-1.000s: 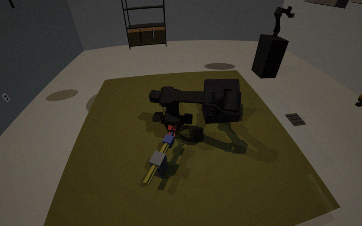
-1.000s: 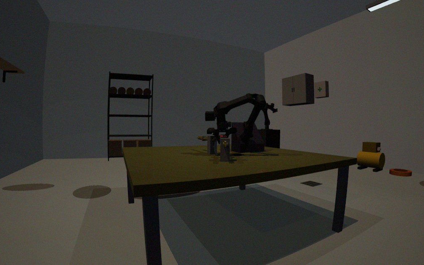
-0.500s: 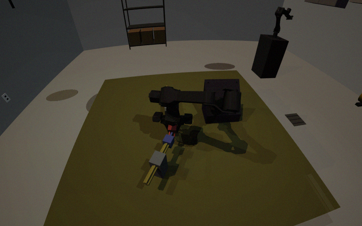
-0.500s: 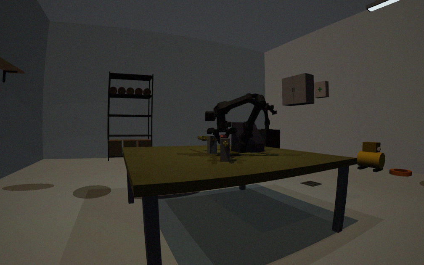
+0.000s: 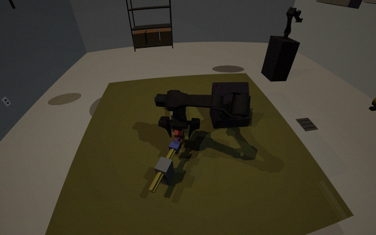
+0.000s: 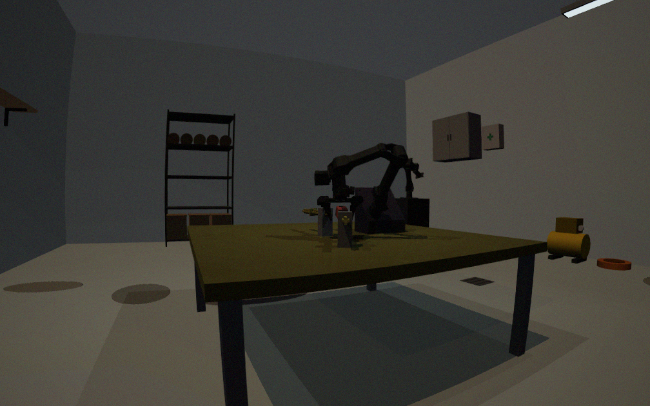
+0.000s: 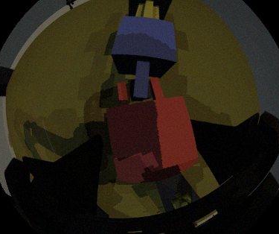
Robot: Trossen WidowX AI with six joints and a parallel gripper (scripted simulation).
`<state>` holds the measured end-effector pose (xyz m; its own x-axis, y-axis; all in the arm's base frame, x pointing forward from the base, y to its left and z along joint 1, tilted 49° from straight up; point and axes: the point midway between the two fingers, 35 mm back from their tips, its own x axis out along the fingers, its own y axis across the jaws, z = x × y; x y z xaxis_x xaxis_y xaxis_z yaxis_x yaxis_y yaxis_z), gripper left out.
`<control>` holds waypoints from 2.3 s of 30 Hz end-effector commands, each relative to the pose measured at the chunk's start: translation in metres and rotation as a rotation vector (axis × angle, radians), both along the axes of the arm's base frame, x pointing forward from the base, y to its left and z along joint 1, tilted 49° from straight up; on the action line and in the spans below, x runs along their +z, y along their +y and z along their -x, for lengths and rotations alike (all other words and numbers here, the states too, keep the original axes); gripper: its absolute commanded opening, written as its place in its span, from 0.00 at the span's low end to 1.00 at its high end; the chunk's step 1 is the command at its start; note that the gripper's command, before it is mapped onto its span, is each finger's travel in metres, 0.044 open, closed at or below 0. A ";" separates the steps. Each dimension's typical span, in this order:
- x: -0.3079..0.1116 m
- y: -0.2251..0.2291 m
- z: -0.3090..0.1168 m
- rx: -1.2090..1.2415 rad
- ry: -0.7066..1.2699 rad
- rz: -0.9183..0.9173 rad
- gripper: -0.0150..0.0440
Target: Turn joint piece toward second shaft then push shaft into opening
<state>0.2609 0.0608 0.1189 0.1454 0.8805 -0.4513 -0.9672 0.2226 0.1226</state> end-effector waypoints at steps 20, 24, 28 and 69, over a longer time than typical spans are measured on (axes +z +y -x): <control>0.013 -0.011 0.001 0.050 0.064 0.308 1.00; 0.022 -0.018 0.002 0.048 0.077 0.434 1.00; 0.023 -0.019 0.002 0.048 0.081 0.454 1.00; 0.044 -0.140 0.031 -0.302 0.318 0.323 1.00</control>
<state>0.2378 -0.0702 0.1955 0.2495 0.5610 -0.7893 -0.7627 0.6161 0.1969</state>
